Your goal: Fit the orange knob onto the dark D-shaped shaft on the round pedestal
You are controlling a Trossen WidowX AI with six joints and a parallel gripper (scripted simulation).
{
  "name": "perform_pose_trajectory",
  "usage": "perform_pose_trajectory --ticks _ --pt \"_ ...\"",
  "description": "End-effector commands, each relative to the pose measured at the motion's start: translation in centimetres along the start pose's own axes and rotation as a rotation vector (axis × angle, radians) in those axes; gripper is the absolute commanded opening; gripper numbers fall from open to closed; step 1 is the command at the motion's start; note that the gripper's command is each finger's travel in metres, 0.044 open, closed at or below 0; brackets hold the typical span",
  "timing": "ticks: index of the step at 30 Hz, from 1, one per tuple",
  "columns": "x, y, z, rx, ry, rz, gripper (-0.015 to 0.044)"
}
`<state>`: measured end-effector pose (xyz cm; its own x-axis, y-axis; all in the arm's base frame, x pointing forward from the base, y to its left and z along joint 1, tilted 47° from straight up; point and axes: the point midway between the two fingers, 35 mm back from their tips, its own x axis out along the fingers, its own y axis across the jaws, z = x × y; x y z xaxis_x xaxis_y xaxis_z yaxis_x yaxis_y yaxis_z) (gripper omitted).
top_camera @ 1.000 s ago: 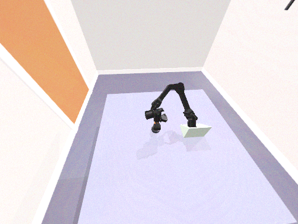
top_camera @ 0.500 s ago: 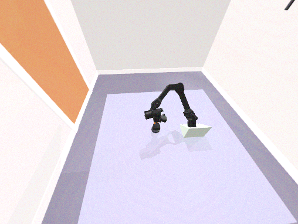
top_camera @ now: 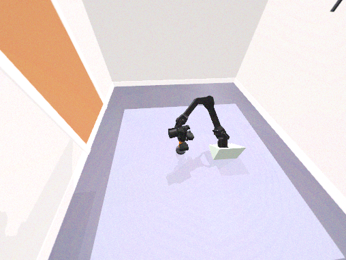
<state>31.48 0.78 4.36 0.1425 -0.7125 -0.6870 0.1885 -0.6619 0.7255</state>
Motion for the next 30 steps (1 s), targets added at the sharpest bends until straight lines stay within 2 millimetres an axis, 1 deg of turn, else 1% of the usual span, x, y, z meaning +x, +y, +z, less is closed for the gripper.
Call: perform_pose_trajectory --ticks 1,12,18,20,24,30 --pt "0.04 -0.05 0.27 -0.016 0.002 0.000 0.0000" --pt "0.24 -0.05 0.30 -0.016 0.002 0.000 0.0000" --pt "-0.20 0.01 0.26 -0.016 0.002 0.000 0.0000" --pt "-0.20 0.02 0.25 0.010 0.002 0.000 0.0000" --pt "-0.20 0.04 0.18 0.166 0.002 -0.001 0.0000" --pt "-0.08 0.07 -0.09 0.578 0.002 -0.001 0.0000"
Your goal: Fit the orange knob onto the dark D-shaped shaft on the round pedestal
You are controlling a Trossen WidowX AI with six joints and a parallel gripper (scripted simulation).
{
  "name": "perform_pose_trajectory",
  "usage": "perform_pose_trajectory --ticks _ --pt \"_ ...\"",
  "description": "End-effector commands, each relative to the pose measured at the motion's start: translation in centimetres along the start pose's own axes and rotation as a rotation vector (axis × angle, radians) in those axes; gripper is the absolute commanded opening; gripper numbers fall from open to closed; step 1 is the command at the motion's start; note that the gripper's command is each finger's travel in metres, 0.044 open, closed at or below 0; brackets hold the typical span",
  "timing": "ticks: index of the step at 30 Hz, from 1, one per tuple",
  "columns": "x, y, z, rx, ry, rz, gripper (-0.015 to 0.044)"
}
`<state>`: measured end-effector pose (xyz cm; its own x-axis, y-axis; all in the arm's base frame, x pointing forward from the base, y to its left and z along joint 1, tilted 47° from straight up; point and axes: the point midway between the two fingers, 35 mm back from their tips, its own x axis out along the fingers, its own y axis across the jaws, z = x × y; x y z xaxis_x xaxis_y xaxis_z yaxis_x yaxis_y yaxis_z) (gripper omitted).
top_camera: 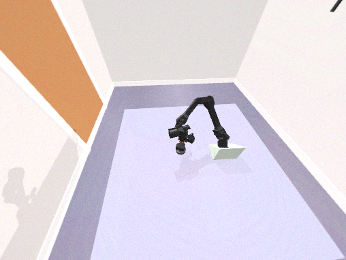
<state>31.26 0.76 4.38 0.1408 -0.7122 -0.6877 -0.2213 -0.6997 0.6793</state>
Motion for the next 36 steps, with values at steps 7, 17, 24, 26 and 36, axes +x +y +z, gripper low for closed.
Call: perform_pose_trajectory --ticks 7,17,24,26,36 --pt "0.05 -0.13 -0.66 0.650 0.004 -0.002 0.0000" --pt "-0.12 -0.08 -0.77 1.301 0.003 -0.004 0.0000" --pt "-0.13 -0.02 -0.73 1.774 0.002 -0.005 0.0000" --pt "-0.12 0.00 -0.69 1.912 0.002 -0.005 0.0000" --pt "0.09 0.09 -0.44 2.606 0.000 -0.006 0.0000"
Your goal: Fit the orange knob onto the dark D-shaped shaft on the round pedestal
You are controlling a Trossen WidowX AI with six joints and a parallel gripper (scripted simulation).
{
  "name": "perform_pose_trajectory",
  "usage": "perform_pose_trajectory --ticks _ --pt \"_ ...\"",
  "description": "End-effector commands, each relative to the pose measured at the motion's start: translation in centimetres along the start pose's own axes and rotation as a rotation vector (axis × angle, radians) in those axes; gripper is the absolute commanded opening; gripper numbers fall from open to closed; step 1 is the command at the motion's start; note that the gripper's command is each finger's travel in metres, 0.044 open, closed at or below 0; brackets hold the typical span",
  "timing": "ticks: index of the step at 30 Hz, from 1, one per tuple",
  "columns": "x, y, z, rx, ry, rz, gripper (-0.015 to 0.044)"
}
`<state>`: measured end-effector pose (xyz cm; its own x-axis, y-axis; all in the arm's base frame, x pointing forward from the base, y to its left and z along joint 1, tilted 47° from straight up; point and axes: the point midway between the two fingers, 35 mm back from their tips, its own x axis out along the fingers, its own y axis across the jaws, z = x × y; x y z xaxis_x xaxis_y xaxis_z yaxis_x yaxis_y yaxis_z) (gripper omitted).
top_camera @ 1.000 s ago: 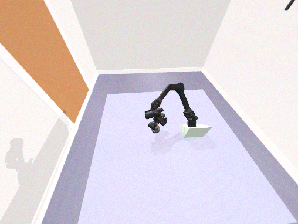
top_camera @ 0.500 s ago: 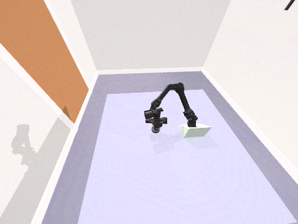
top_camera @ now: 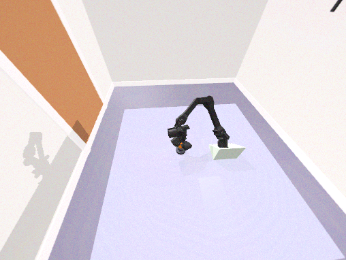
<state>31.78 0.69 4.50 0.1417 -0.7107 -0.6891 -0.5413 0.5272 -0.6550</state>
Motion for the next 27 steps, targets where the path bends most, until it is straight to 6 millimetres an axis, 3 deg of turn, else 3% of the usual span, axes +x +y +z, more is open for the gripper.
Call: perform_pose_trajectory --ticks 1,6,27 --pt "0.08 0.04 -0.16 0.338 -0.002 -0.003 0.0000" --pt "0.15 0.33 -0.47 0.573 -0.003 -0.003 0.0000" --pt "0.05 0.57 -0.42 0.580 -0.003 -0.003 0.0000"
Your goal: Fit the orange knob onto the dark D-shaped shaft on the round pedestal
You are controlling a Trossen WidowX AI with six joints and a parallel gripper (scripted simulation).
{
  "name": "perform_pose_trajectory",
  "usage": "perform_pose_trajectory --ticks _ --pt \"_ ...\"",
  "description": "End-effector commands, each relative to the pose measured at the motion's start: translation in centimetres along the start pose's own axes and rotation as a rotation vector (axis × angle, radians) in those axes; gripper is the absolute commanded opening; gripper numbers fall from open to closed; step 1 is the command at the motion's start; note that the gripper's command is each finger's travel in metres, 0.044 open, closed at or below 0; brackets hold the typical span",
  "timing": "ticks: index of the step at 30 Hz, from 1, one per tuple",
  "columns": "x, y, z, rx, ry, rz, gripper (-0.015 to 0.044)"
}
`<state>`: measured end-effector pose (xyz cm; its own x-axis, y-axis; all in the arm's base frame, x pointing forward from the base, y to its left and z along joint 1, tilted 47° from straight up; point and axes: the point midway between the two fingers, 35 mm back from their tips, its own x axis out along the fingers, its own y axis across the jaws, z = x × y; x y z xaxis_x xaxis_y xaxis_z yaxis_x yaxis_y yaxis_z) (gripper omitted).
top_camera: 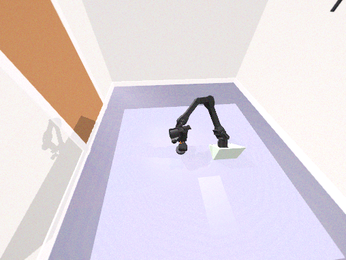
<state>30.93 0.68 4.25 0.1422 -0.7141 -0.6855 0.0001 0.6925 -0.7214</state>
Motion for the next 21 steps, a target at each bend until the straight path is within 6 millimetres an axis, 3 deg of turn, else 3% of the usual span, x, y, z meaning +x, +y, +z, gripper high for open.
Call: perform_pose_trajectory --ticks 1,21 --pt "-0.02 0.07 0.24 0.002 -0.003 0.003 0.0000" --pt "-0.15 -0.10 0.81 0.002 -0.003 0.003 0.0000"
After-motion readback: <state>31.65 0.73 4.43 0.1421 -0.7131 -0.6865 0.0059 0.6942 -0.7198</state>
